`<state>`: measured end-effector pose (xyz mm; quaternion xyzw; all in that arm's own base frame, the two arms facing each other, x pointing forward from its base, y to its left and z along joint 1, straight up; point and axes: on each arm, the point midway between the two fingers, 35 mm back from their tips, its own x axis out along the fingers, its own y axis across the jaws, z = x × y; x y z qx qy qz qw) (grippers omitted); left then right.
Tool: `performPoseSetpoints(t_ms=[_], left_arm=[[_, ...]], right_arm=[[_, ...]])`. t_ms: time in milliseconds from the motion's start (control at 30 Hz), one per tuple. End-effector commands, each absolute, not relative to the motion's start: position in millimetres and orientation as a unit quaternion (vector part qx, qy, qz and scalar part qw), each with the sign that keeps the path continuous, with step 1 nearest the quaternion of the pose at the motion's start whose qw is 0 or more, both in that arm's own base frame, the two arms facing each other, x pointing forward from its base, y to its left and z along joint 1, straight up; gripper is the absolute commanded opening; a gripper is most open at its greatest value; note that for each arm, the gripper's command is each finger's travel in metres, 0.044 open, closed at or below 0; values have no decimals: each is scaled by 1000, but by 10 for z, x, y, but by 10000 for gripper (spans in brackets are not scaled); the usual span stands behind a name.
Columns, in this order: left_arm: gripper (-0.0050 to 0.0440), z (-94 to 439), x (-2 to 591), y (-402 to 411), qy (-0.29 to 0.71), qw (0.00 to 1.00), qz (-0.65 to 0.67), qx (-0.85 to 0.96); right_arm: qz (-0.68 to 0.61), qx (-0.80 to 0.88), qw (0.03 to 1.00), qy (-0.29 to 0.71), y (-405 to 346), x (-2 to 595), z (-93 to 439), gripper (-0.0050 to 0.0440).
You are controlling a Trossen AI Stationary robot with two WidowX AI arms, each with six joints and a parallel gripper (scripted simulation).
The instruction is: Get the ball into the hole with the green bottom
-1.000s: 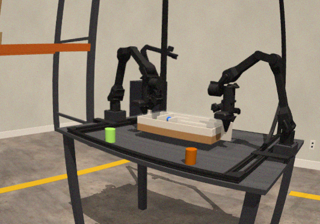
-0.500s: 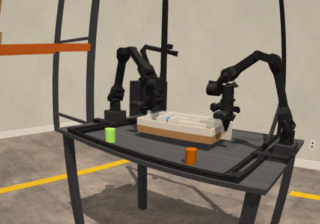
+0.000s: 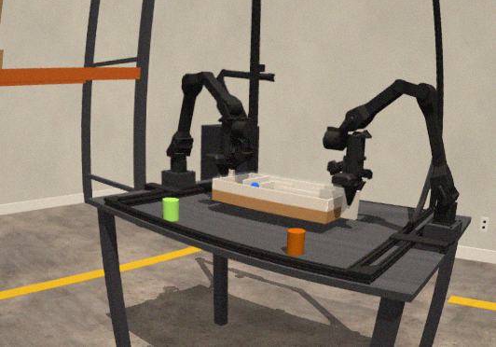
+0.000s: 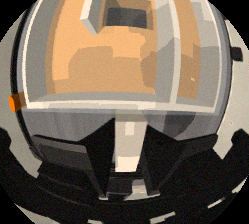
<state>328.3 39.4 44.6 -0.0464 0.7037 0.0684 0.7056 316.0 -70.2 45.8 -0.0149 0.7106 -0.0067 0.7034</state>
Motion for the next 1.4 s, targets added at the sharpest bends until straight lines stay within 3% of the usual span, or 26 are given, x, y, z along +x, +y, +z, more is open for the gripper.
performPoseSetpoints(t_ms=[0,1367], left_arm=[[20,480,3270,411,702,708,60,-54],[20,500,3271,428,703,706,45,-70]], right_arm=[[2,-6,703,711,-718,3165,468,20],[16,9,706,708,-735,3162,448,20]])
